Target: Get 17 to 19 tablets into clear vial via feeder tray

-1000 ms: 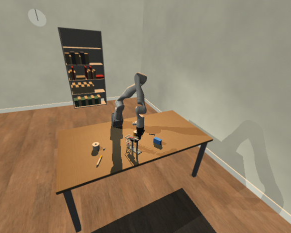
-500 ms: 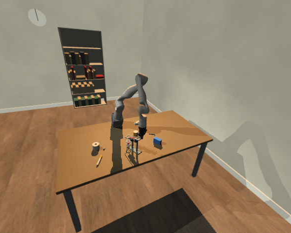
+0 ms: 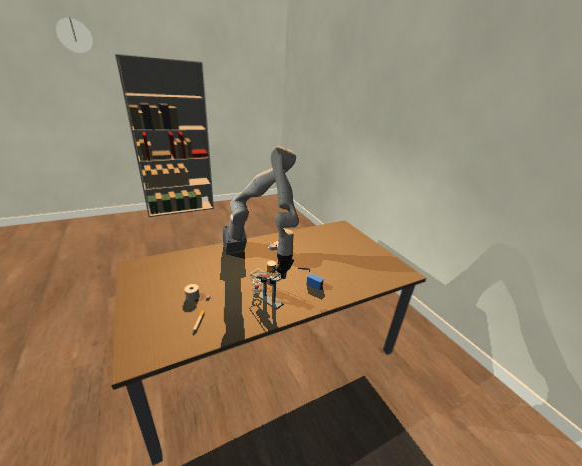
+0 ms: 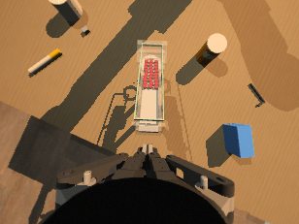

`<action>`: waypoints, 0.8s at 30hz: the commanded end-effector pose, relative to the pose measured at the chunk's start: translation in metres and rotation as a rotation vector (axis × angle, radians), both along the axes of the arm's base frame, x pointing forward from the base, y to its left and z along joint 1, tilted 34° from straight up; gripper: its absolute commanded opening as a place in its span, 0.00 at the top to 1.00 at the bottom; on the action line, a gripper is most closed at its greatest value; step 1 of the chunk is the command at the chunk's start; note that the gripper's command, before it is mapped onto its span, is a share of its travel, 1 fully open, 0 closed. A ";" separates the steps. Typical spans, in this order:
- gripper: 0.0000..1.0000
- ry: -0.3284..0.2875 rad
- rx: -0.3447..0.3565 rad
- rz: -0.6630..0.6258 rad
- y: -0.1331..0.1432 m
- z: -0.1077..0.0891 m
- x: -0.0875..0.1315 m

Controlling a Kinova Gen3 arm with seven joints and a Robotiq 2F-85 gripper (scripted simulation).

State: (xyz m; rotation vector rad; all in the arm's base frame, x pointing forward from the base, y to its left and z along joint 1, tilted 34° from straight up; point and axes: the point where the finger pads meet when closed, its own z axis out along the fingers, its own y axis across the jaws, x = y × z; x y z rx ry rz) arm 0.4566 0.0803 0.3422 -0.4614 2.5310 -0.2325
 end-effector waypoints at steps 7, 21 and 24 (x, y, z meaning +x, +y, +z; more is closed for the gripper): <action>1.00 -0.001 0.000 0.000 0.000 0.000 0.000; 1.00 -0.001 0.000 0.000 -0.015 -0.031 -0.020; 1.00 -0.001 0.000 0.000 -0.014 -0.029 -0.019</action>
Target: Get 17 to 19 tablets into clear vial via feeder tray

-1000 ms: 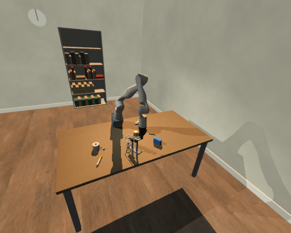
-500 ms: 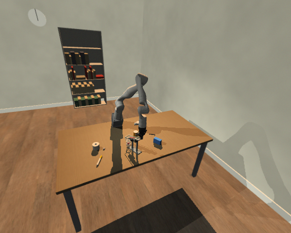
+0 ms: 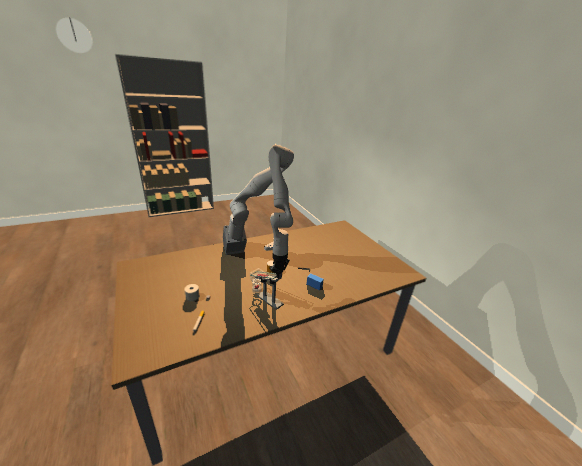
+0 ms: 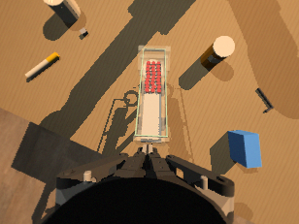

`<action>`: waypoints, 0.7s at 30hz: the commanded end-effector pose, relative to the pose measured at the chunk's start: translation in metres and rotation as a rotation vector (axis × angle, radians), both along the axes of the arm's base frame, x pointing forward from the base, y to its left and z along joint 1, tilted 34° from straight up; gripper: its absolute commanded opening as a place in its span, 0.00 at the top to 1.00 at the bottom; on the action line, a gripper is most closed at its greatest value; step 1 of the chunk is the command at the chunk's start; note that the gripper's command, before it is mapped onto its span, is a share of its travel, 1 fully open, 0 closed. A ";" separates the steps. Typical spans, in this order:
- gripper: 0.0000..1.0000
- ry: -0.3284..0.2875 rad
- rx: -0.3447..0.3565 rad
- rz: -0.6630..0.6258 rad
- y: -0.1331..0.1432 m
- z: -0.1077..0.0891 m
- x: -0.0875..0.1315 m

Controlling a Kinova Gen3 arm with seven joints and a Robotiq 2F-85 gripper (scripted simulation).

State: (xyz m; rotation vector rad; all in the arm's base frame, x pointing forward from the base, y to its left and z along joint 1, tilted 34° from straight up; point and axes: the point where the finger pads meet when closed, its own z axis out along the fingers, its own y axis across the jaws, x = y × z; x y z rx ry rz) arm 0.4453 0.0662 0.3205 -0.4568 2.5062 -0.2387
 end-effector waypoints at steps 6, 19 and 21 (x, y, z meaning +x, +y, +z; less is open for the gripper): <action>1.00 0.025 0.002 0.000 0.006 0.004 0.000; 1.00 0.025 0.002 0.000 0.014 0.022 0.011; 1.00 0.025 0.002 0.000 0.014 0.022 0.011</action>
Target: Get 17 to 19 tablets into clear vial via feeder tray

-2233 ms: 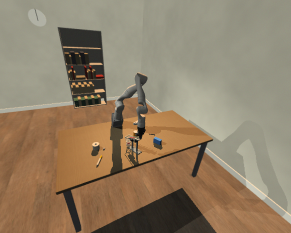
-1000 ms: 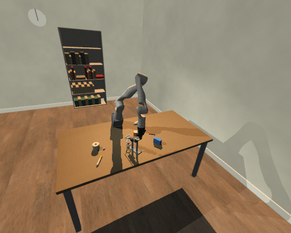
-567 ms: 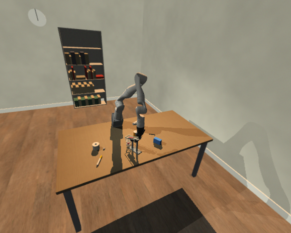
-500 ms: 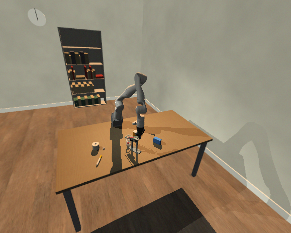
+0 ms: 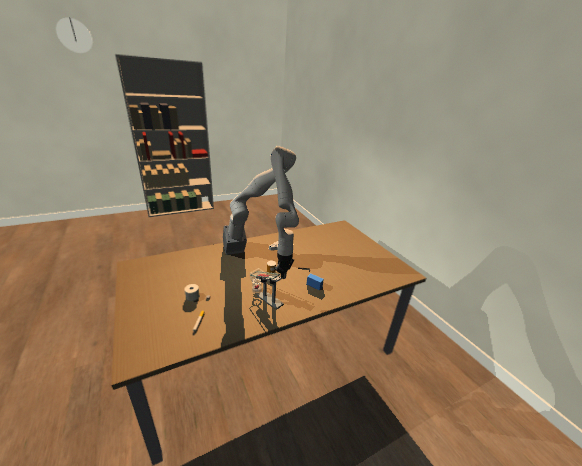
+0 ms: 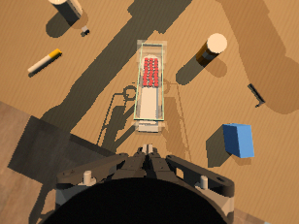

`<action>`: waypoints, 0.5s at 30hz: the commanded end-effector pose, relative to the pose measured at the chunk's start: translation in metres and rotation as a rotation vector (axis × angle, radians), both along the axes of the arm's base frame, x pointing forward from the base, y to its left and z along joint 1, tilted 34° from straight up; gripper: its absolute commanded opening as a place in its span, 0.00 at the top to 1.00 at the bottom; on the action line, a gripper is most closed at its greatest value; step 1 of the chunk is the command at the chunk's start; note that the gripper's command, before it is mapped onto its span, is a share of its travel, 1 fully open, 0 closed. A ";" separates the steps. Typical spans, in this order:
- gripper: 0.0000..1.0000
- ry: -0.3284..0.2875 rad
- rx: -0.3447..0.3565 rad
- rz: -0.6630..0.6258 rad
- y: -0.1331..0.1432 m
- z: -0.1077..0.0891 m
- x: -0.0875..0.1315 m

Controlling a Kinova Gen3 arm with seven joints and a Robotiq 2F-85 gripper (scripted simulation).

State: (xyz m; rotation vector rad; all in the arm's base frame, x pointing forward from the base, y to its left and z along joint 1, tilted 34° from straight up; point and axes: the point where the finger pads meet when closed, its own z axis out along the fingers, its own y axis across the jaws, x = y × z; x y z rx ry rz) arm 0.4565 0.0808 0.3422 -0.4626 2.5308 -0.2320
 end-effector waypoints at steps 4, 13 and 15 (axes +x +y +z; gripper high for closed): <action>1.00 -0.001 0.000 -0.001 -0.001 -0.001 -0.001; 1.00 -0.001 0.000 -0.001 -0.013 -0.027 -0.017; 1.00 -0.001 0.000 -0.001 -0.014 -0.030 -0.019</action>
